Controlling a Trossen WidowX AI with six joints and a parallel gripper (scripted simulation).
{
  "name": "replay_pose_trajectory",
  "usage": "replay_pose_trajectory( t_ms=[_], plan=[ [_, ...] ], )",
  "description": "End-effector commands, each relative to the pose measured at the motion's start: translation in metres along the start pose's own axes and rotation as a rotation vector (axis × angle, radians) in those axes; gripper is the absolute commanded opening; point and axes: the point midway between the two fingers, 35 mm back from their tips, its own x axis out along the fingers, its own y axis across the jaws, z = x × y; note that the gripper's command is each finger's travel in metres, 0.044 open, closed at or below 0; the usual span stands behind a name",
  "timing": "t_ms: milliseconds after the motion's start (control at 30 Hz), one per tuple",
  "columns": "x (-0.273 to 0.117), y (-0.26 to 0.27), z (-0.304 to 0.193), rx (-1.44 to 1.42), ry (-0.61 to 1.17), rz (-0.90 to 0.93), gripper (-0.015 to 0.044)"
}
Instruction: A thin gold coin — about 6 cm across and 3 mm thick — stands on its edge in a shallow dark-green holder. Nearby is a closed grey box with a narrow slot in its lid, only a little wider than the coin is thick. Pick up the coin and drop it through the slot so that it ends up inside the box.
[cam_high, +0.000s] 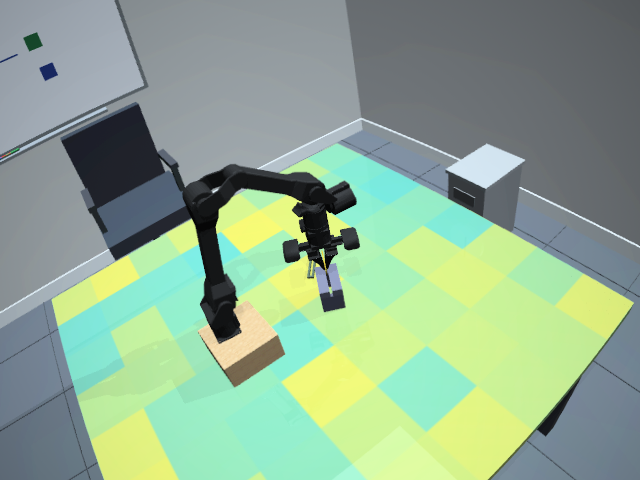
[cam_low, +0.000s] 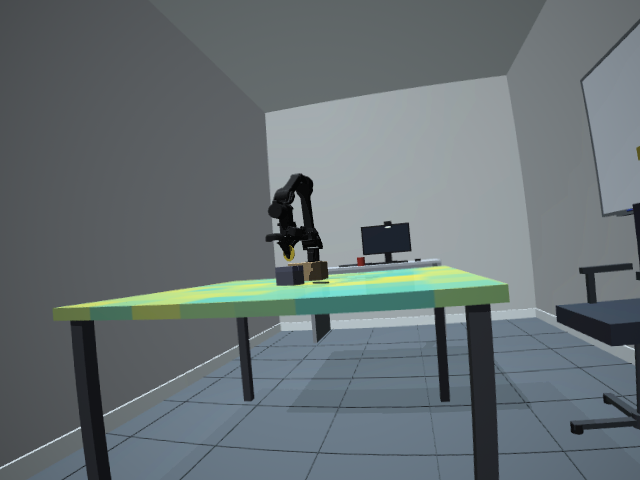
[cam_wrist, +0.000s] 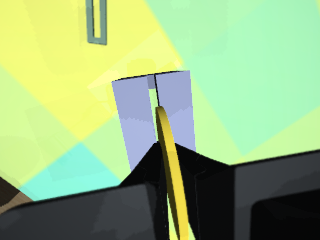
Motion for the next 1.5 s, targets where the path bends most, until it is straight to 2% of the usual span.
replay_pose_trajectory(
  t_ms=[0, 1467],
  plan=[
    [0.000, 0.000, -0.003, -0.003, 0.000, 0.000, 0.0000],
    [0.015, -0.001, -0.005, -0.008, 0.000, 0.000, 0.0000]
  ],
)
